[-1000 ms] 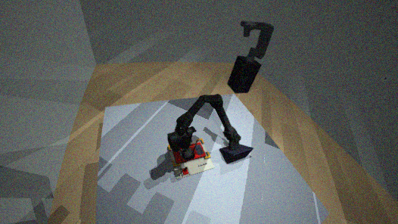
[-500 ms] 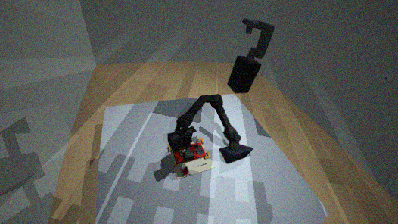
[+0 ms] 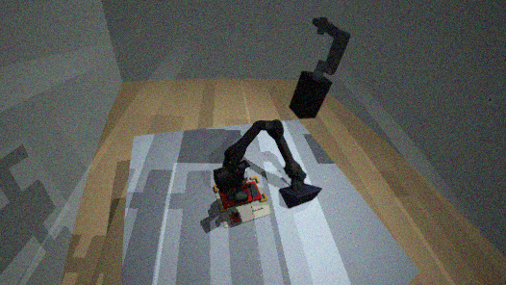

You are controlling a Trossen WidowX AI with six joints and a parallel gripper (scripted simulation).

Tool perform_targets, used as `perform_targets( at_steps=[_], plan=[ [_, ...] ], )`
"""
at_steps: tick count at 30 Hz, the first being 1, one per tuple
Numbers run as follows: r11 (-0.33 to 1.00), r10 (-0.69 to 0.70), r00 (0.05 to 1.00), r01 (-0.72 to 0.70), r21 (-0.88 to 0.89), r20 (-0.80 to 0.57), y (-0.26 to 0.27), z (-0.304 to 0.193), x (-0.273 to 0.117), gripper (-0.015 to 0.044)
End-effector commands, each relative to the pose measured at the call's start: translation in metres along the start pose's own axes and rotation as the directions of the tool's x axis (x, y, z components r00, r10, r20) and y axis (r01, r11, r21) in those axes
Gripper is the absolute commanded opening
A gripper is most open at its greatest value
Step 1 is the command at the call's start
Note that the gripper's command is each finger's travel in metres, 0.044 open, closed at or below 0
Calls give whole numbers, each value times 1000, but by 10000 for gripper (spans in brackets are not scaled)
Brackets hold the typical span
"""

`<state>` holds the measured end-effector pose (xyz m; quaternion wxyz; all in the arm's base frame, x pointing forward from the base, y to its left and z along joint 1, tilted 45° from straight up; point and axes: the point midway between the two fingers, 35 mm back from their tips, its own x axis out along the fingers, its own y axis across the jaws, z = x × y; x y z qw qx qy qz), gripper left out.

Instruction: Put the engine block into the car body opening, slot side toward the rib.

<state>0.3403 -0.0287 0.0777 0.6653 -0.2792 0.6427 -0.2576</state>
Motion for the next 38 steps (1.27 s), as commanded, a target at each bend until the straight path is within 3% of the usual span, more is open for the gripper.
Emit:
perform_targets(
  at_steps=[1,2,19,38],
  plan=[
    [1000,0,1000,0,5,3,0,1,-6,440],
    [1000,0,1000,0,5,3,0,1,-6,440],
    [1000,0,1000,0,5,3,0,1,-6,0],
    [1000,0,1000,0,5,3,0,1,-6,0]
  ],
)
